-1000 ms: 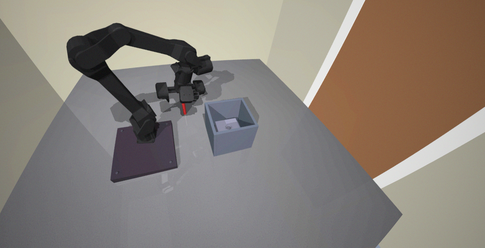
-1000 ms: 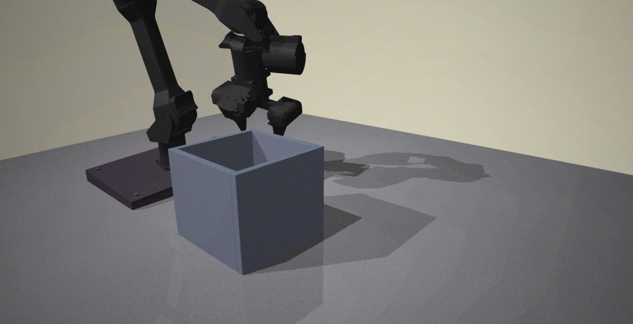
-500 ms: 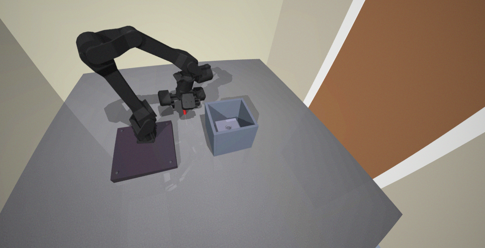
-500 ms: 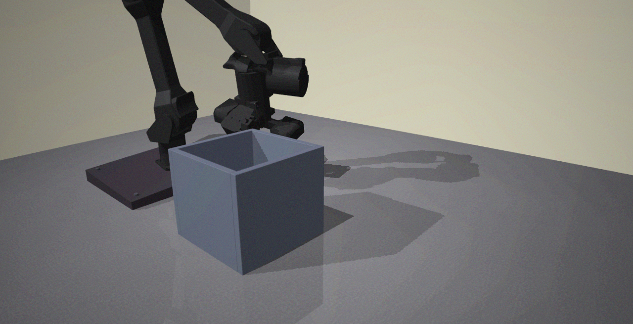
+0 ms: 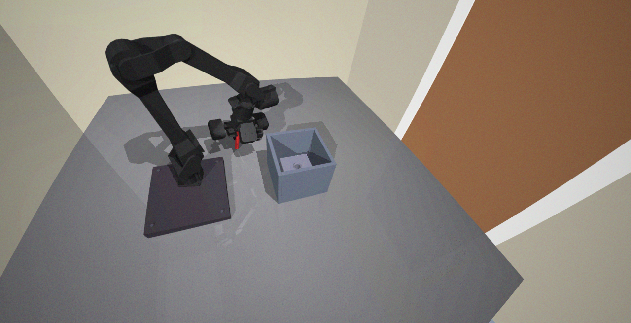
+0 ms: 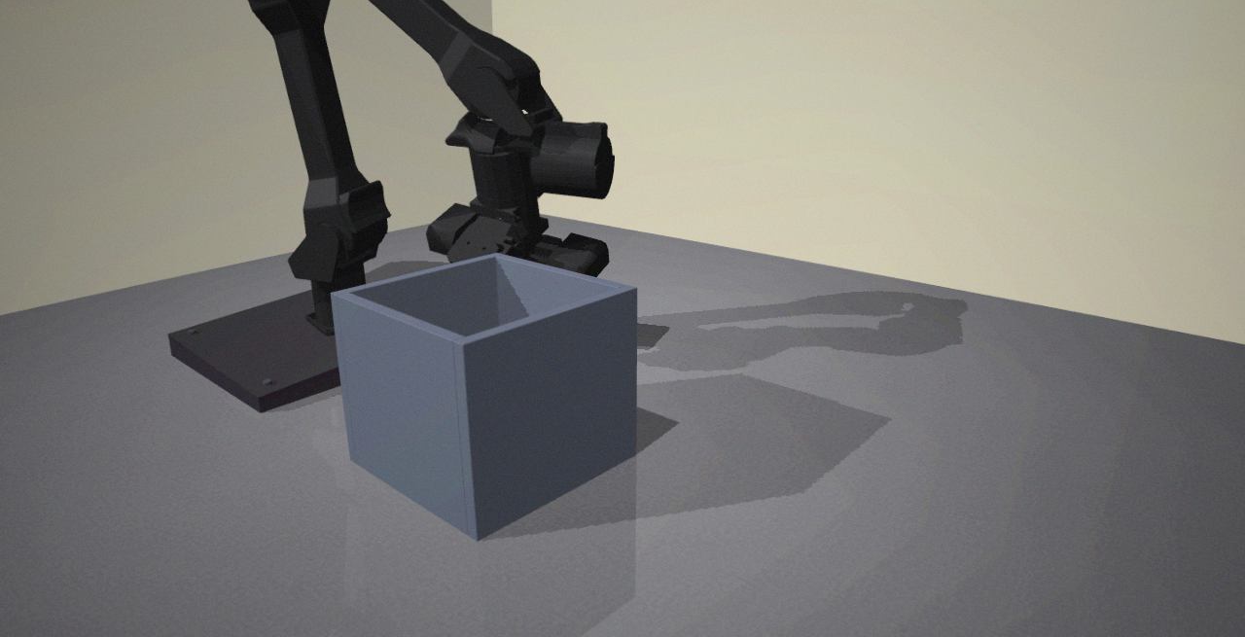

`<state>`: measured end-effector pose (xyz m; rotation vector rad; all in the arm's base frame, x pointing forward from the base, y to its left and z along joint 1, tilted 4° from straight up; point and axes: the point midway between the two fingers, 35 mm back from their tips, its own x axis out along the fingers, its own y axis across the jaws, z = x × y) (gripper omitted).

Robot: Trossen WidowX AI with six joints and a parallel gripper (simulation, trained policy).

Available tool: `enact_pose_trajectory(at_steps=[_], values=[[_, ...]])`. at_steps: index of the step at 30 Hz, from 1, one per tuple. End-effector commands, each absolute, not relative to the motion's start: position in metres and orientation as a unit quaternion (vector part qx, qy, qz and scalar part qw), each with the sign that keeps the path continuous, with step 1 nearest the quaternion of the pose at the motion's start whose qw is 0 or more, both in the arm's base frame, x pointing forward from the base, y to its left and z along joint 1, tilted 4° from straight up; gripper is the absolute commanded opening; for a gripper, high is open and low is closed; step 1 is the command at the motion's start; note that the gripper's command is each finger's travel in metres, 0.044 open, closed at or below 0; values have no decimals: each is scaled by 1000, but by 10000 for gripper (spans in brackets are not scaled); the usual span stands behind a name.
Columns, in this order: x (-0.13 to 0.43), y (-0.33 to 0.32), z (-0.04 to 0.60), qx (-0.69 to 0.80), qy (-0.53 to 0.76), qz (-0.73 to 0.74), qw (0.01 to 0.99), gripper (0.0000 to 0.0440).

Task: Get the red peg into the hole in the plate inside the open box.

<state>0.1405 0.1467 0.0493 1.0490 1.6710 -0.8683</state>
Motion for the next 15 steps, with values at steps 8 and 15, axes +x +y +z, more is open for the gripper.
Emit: enact_pose_trajectory(at_steps=[8, 15], values=[[151, 161, 80, 472, 683, -292, 475, 0], [160, 165, 107, 493, 676, -246, 489, 0]])
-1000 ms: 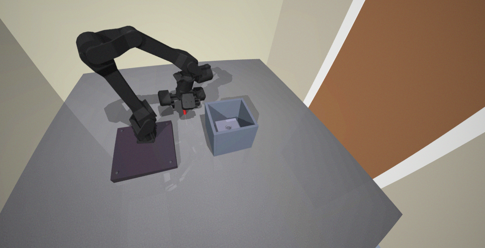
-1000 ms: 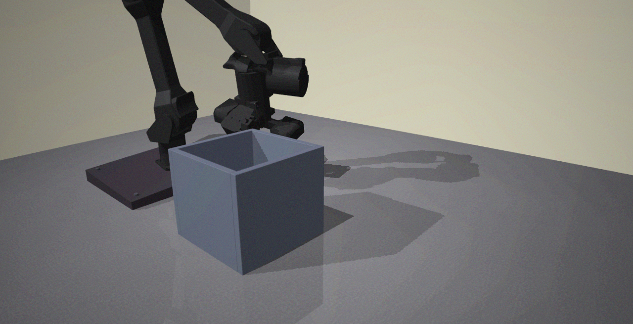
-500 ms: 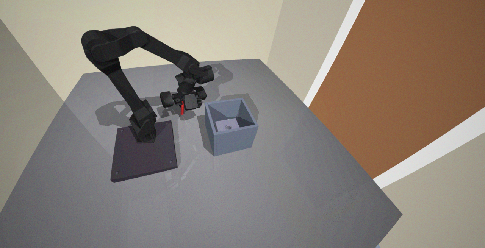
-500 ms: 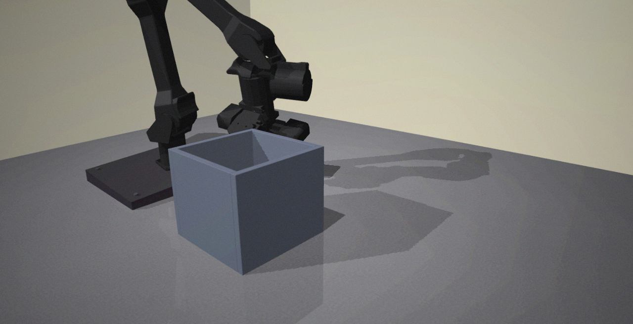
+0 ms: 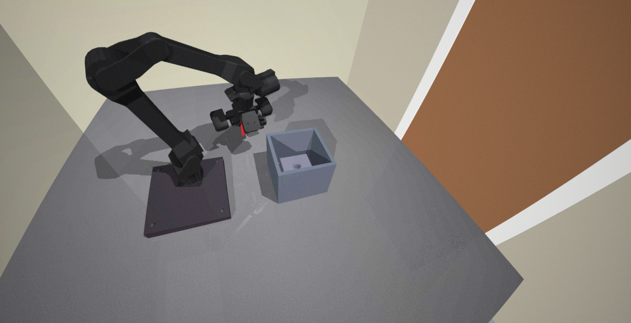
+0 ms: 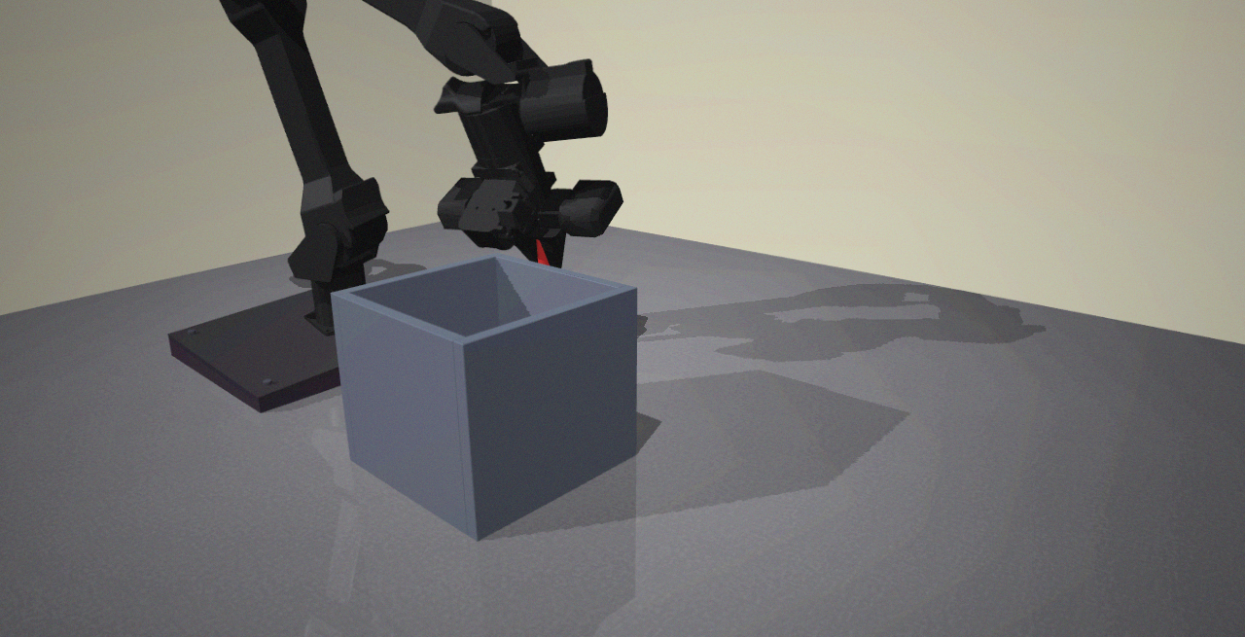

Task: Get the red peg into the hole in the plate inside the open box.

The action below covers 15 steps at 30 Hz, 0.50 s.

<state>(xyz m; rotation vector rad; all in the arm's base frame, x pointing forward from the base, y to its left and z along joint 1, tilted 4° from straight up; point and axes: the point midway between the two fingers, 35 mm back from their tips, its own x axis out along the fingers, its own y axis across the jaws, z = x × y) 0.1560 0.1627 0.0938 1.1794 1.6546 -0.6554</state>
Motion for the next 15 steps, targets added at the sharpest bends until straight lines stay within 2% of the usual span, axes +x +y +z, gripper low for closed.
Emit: enact_pose_trajectory(at_steps=[1, 15], values=[[161, 164, 112, 495, 675, -240, 492, 0], [183, 143, 180, 517, 623, -175, 560, 0]])
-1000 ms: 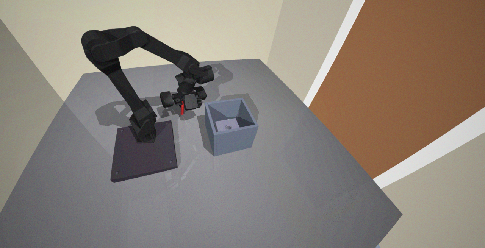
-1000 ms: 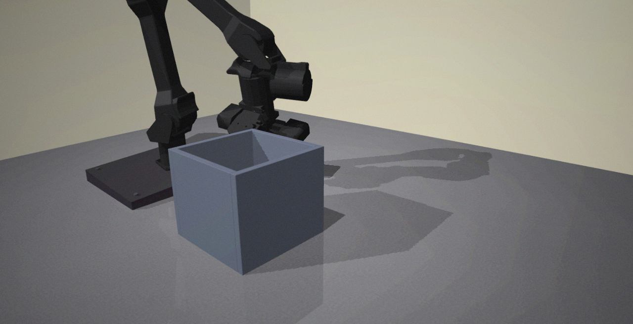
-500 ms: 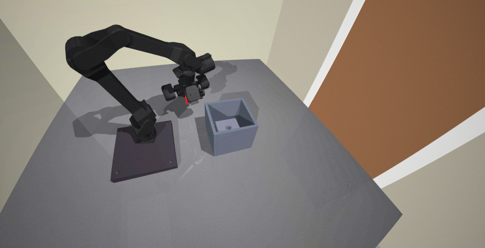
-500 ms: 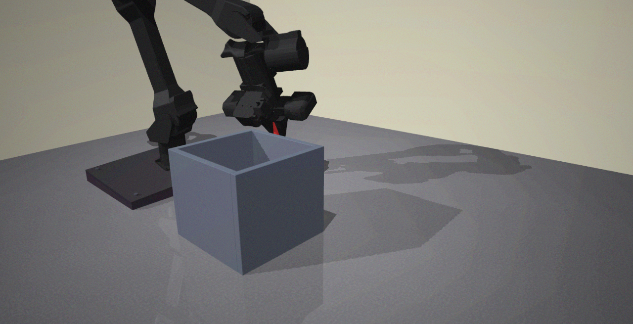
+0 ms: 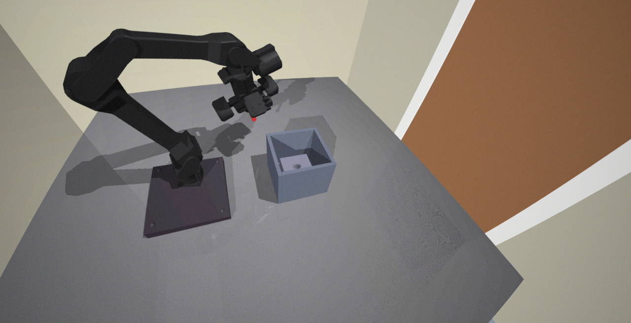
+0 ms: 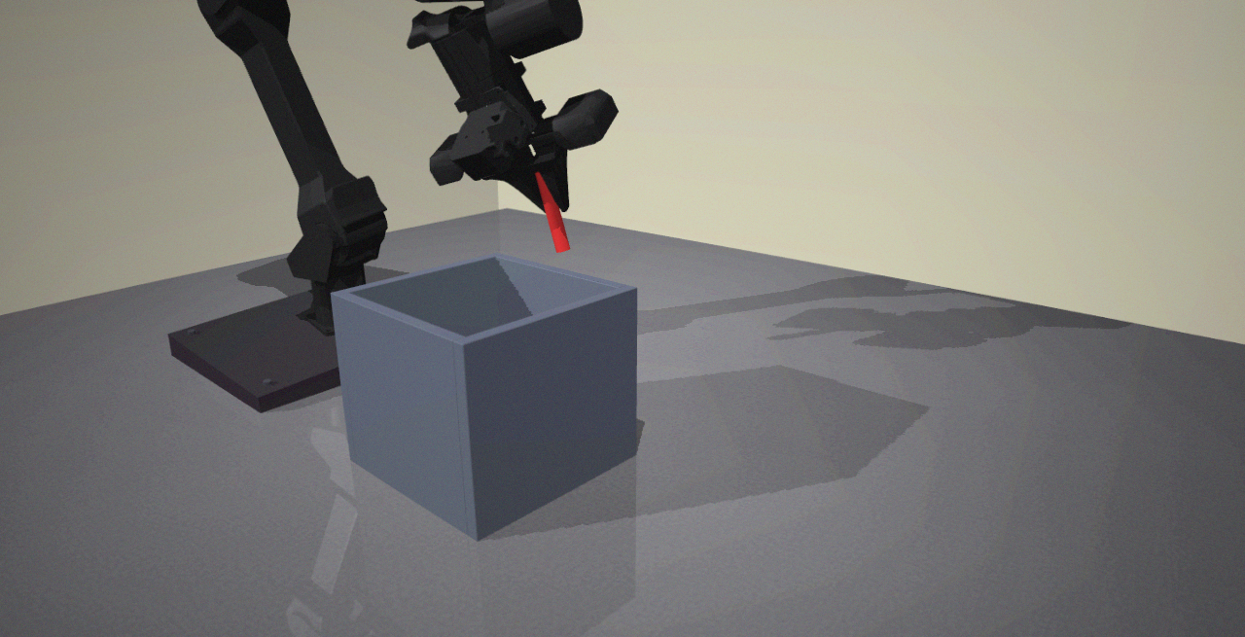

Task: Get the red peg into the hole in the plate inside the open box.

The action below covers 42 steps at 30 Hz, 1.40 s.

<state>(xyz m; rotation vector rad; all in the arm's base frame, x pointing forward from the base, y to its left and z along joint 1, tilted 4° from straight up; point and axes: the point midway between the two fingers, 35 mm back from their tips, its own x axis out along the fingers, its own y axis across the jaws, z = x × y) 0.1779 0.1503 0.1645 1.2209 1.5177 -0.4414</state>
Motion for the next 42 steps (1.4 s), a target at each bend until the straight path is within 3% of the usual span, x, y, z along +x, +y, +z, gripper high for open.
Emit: enact_pose_trajectory(at_steps=[1, 16, 42], values=[[185, 140, 185, 519, 617, -173, 566, 0], [214, 82, 228, 525, 531, -215, 629, 0], [255, 8, 207, 517, 523, -321, 596, 0]])
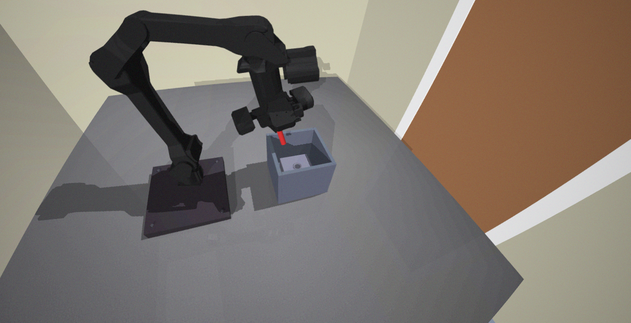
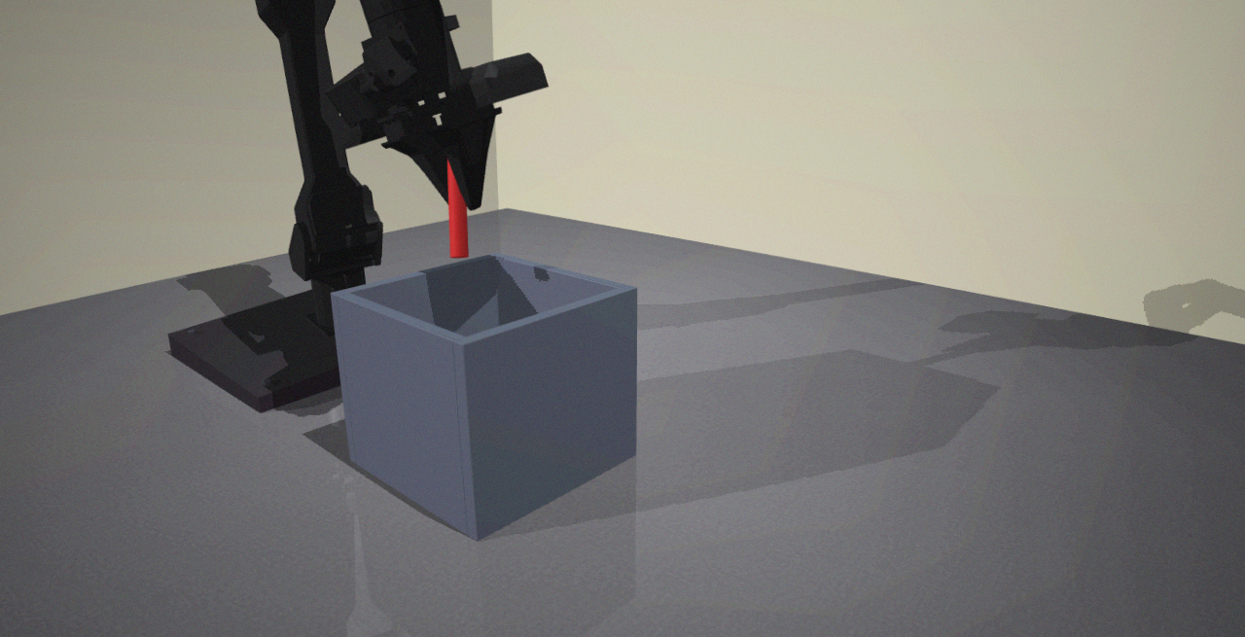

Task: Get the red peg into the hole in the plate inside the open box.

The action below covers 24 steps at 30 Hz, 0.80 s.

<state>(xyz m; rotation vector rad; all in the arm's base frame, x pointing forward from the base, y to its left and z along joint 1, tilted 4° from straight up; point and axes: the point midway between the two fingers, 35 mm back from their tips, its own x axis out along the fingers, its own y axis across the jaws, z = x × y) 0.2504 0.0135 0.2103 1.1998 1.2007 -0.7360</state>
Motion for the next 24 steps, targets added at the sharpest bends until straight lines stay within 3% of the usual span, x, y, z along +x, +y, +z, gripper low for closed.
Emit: enact_pose_trajectory(at_steps=[1, 24], values=[[257, 6, 206, 517, 524, -323, 594, 0], [291, -10, 150, 511, 568, -318, 562, 0]])
